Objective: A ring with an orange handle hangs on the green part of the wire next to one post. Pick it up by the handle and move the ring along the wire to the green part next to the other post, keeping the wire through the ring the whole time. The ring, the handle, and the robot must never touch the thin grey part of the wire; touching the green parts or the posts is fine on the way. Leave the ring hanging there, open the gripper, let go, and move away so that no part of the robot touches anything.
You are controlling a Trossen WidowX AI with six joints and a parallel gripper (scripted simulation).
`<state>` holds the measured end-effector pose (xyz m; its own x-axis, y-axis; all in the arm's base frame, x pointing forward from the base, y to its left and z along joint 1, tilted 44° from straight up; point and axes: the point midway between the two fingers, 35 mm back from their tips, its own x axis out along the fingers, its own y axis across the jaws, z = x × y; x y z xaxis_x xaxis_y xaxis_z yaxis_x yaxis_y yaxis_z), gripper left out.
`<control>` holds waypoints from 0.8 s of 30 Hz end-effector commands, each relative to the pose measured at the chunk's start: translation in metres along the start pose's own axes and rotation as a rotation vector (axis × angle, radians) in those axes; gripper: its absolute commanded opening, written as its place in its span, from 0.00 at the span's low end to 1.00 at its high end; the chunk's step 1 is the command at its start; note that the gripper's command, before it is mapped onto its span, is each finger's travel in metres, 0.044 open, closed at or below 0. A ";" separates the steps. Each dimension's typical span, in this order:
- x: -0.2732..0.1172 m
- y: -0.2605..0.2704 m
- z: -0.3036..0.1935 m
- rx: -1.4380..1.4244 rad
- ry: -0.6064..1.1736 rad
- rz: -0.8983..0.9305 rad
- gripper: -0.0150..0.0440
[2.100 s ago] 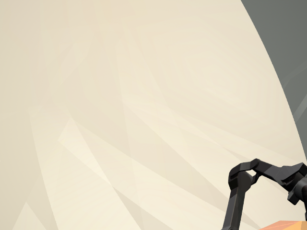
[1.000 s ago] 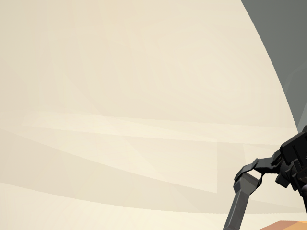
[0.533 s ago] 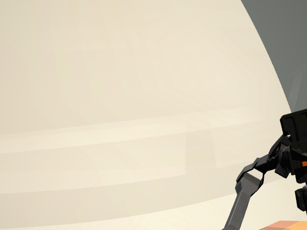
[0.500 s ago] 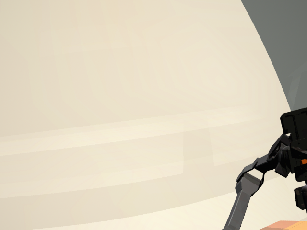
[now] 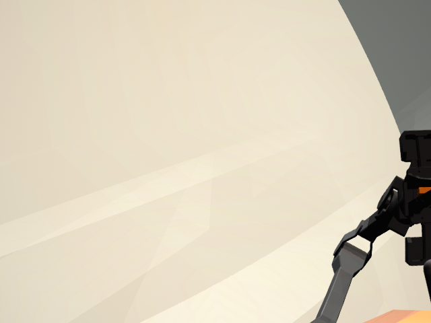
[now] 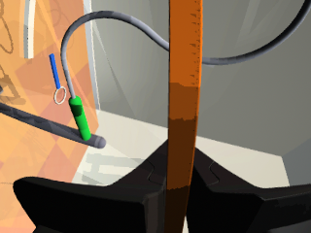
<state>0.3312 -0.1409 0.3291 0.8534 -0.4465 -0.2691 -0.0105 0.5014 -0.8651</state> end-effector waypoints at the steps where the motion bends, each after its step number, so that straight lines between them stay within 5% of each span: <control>1: -0.001 -0.008 0.000 -0.021 0.006 -0.014 0.00; 24: -0.001 0.005 0.004 0.249 -0.028 0.140 0.00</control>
<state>0.3312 -0.1375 0.3296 0.8638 -0.3684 -0.3438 -0.0057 0.6751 -0.7377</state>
